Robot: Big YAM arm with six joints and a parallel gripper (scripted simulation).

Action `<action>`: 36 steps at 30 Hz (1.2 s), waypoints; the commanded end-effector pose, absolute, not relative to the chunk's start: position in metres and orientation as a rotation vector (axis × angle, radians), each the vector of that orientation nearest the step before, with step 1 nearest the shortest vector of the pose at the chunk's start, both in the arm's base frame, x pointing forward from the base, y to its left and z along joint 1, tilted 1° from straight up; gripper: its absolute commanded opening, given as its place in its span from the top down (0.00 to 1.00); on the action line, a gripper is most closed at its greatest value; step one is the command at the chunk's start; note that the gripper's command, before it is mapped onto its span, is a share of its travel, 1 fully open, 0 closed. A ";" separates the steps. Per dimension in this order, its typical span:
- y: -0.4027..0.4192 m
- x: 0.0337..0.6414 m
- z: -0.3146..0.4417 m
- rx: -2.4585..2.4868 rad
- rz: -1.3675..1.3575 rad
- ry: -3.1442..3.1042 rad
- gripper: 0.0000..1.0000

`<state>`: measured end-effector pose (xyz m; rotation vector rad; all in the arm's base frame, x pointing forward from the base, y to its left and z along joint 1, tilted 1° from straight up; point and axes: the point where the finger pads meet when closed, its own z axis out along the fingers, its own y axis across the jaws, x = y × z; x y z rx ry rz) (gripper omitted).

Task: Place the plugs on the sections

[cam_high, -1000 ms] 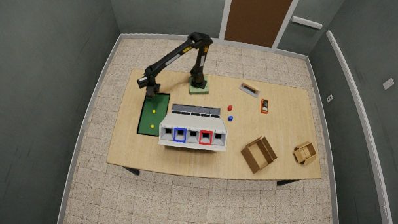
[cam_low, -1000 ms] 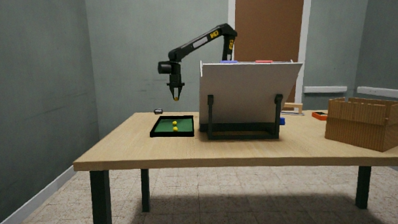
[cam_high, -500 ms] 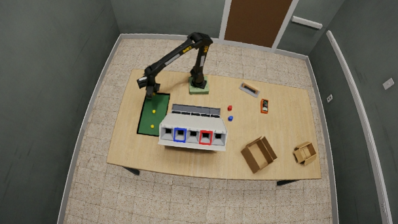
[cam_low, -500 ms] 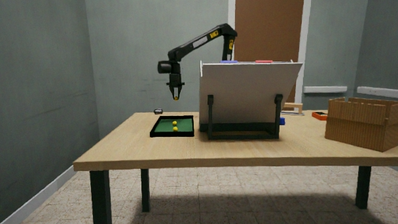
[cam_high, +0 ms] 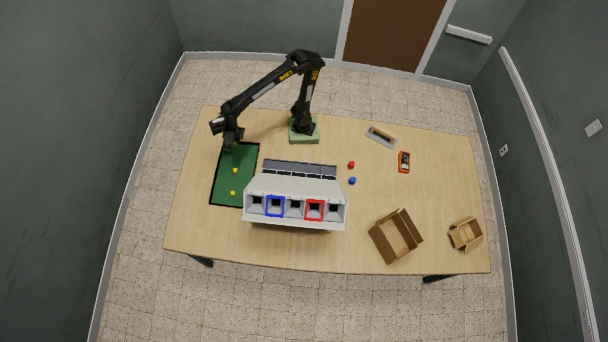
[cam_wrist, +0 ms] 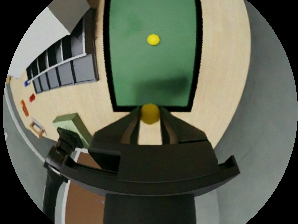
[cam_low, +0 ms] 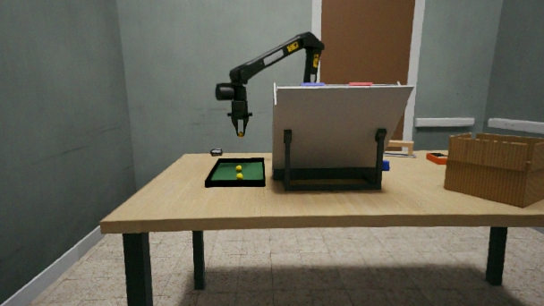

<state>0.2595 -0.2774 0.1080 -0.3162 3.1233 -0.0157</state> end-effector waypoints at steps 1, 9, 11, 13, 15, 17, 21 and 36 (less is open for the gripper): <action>-0.295 0.268 0.125 -0.297 -0.055 3.109 1.00; -0.286 0.270 0.130 -0.299 -0.066 3.100 1.00; -0.282 0.271 0.132 -0.308 -0.071 3.096 1.00; -0.276 0.268 0.128 -0.311 -0.054 3.103 1.00; -0.268 0.264 0.123 -0.312 -0.029 3.113 1.00; -0.261 0.263 0.122 -0.312 -0.018 3.115 1.00; -0.250 0.266 0.128 -0.312 -0.017 3.111 1.00; -0.187 0.281 0.161 -0.310 -0.011 3.087 1.00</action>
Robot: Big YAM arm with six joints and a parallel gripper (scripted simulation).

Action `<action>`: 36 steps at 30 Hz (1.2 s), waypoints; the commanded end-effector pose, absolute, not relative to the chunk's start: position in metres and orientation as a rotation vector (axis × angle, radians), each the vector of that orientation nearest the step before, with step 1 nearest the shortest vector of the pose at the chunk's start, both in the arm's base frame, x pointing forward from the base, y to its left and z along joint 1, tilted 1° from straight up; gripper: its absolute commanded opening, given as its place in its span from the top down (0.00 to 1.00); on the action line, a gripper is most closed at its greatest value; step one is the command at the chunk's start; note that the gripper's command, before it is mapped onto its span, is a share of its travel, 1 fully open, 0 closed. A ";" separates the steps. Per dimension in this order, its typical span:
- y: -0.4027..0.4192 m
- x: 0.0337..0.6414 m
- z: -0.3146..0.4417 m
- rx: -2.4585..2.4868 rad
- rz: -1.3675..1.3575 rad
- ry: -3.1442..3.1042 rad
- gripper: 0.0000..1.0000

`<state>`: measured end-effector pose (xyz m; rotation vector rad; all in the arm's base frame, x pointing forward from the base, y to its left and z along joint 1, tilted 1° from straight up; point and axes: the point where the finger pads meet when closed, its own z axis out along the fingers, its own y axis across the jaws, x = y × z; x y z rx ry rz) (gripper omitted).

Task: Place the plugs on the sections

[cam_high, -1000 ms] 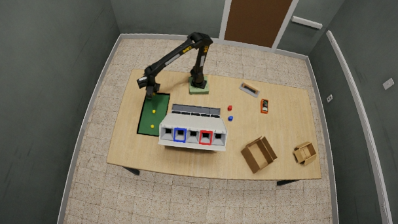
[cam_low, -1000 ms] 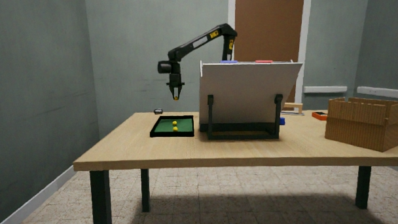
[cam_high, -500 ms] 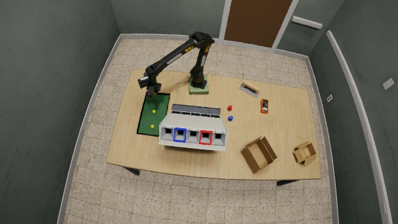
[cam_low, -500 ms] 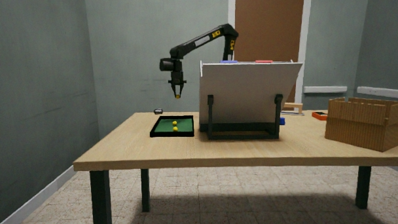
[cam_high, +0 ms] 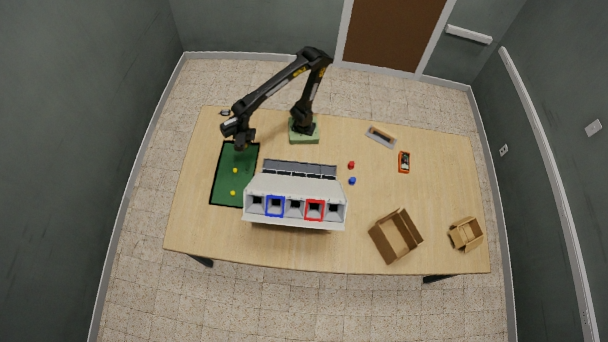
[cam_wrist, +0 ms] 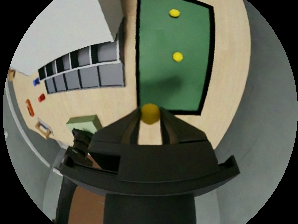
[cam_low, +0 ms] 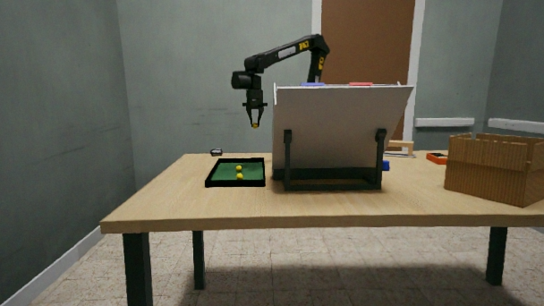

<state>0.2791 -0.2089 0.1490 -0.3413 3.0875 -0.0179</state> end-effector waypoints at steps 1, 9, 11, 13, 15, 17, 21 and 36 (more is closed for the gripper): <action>-0.181 0.282 0.164 -0.310 -0.011 3.085 1.00; -0.153 0.309 0.201 -0.306 -0.046 3.041 1.00; -0.138 0.311 0.215 -0.304 -0.059 3.016 1.00; -0.123 0.314 0.223 -0.303 -0.054 3.008 1.00; -0.109 0.317 0.230 -0.302 -0.051 3.002 1.00; -0.094 0.321 0.238 -0.302 -0.047 2.995 1.00; -0.066 0.330 0.244 -0.303 -0.025 3.009 1.00; 0.029 0.352 0.293 -0.299 -0.005 2.971 1.00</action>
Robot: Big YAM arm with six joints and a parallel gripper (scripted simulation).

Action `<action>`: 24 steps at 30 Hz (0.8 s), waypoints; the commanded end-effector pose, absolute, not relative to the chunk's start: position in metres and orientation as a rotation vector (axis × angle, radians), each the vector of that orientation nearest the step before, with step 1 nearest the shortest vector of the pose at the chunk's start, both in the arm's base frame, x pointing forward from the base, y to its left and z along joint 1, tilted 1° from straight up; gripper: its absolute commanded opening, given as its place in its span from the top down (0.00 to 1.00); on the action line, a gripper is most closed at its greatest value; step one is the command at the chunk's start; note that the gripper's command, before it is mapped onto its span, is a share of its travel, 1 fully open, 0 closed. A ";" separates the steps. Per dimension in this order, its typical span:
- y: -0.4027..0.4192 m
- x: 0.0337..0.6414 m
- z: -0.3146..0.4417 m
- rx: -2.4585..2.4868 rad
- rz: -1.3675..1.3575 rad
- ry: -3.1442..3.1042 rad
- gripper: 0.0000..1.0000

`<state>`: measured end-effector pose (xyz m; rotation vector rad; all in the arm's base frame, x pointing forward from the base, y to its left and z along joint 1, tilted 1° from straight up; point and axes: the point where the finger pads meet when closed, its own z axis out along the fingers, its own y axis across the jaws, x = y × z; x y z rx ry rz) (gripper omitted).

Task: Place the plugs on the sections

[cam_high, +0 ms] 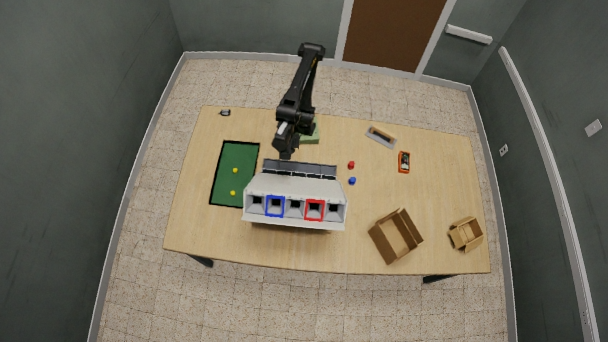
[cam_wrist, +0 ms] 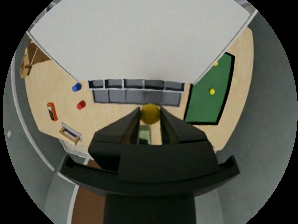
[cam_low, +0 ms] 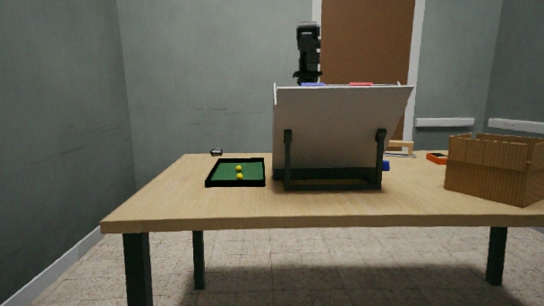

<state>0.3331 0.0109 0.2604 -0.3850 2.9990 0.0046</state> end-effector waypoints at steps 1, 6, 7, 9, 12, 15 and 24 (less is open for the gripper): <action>0.036 0.354 0.297 -0.298 -0.004 2.968 1.00; 0.056 0.358 0.307 -0.297 0.000 2.960 1.00; 0.063 0.360 0.310 -0.297 0.001 2.958 1.00; 0.076 0.363 0.317 -0.297 0.004 2.953 1.00; 0.094 0.367 0.326 -0.296 0.007 2.946 1.00; 0.111 0.371 0.335 -0.295 0.010 2.940 1.00; 0.141 0.377 0.350 -0.294 0.015 2.929 1.00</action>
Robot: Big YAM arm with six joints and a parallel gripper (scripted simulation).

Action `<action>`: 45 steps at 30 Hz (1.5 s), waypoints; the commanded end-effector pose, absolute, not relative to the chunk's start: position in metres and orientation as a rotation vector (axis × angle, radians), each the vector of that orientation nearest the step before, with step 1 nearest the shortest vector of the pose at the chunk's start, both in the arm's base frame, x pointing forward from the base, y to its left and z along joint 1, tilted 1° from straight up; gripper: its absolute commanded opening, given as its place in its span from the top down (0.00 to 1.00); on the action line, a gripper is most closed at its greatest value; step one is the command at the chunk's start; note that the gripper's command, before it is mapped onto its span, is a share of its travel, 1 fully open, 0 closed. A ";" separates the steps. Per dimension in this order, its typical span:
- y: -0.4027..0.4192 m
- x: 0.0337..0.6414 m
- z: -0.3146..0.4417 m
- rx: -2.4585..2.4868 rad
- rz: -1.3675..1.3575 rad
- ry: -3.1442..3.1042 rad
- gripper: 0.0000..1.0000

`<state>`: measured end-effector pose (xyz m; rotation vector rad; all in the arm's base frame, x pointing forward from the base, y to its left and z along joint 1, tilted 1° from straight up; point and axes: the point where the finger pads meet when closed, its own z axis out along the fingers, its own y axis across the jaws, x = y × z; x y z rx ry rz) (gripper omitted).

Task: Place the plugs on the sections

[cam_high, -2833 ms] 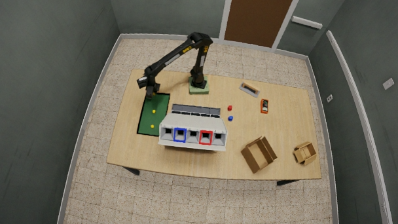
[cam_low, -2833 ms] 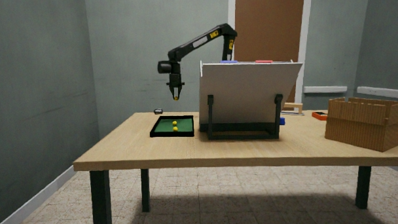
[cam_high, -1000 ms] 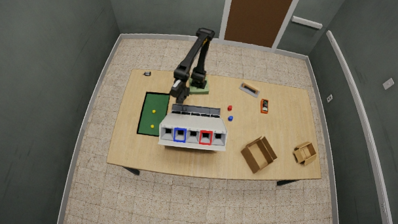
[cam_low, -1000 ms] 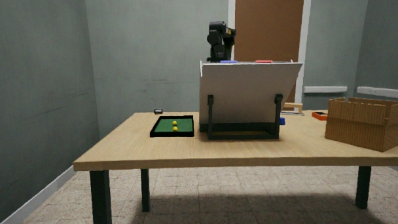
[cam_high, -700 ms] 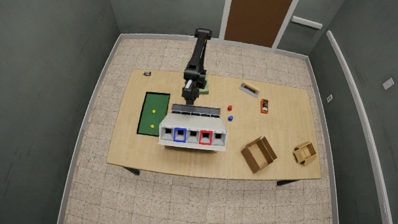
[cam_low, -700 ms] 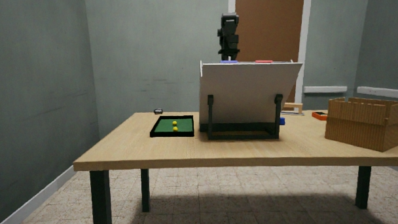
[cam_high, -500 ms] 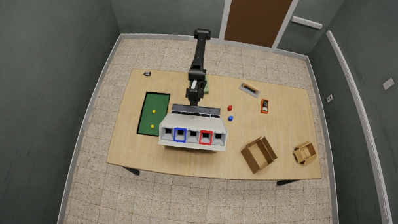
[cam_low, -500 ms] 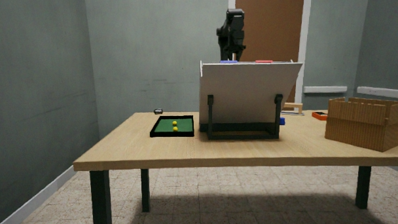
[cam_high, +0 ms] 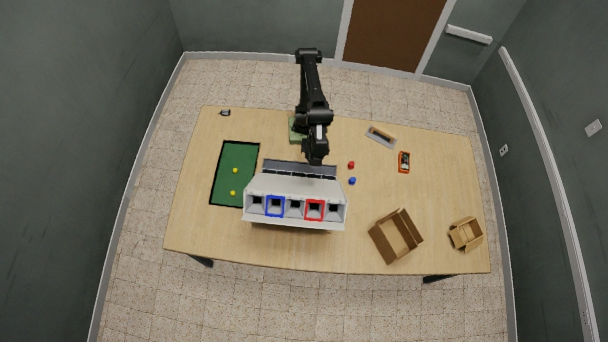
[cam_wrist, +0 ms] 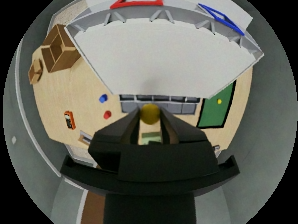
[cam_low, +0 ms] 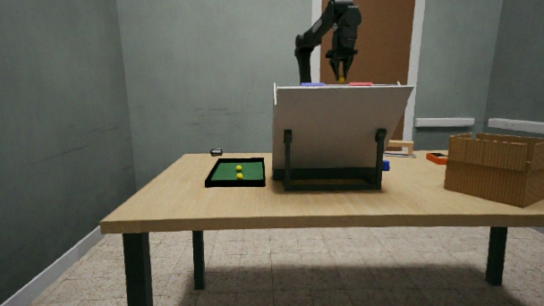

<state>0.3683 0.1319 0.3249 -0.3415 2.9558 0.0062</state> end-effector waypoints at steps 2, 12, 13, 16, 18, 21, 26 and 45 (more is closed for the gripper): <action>0.147 0.379 0.353 -0.294 0.015 2.927 1.00; 0.162 0.382 0.360 -0.293 0.018 2.922 1.00; 0.162 0.382 0.361 -0.293 0.018 2.922 1.00; 0.162 0.382 0.361 -0.293 0.019 2.922 1.00; 0.163 0.382 0.362 -0.293 0.020 2.919 1.00; 0.163 0.382 0.362 -0.293 0.020 2.920 1.00; 0.163 0.384 0.361 -0.303 0.019 2.921 1.00; 0.168 0.457 0.359 -0.293 0.017 2.925 1.00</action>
